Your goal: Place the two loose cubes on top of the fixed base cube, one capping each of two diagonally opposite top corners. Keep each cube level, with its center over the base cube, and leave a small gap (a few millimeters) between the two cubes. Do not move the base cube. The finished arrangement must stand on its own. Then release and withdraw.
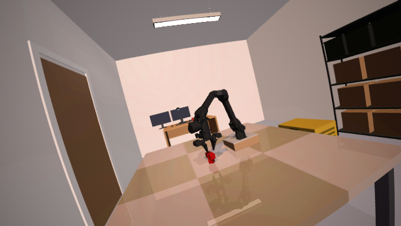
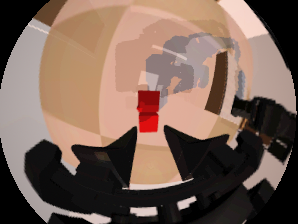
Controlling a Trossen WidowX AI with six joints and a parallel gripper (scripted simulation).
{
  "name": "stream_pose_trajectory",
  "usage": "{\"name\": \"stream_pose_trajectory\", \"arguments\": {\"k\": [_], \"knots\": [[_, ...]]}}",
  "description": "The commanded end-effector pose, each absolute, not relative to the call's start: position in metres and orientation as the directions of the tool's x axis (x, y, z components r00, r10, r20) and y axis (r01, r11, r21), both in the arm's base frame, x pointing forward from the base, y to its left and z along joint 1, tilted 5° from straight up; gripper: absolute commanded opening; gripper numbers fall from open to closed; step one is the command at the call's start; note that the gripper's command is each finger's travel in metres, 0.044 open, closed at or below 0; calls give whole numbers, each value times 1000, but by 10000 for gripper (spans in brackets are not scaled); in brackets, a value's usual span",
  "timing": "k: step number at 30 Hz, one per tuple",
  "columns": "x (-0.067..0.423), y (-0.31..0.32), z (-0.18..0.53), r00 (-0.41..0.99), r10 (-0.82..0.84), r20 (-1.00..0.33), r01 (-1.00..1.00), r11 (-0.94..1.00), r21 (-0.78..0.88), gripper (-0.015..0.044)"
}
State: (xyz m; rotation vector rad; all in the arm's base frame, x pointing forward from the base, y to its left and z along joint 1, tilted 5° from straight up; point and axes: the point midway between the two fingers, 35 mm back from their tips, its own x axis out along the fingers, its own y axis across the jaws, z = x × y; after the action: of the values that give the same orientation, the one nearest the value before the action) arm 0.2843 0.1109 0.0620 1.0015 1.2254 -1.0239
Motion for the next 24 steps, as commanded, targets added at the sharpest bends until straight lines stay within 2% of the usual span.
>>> {"name": "stream_pose_trajectory", "arguments": {"k": [1,17,24], "knots": [[285,112,70,65,-63,-996,969,241,48,205],[283,114,100,65,-62,-996,969,241,48,205],[282,114,108,63,-63,-996,969,244,46,389]]}}
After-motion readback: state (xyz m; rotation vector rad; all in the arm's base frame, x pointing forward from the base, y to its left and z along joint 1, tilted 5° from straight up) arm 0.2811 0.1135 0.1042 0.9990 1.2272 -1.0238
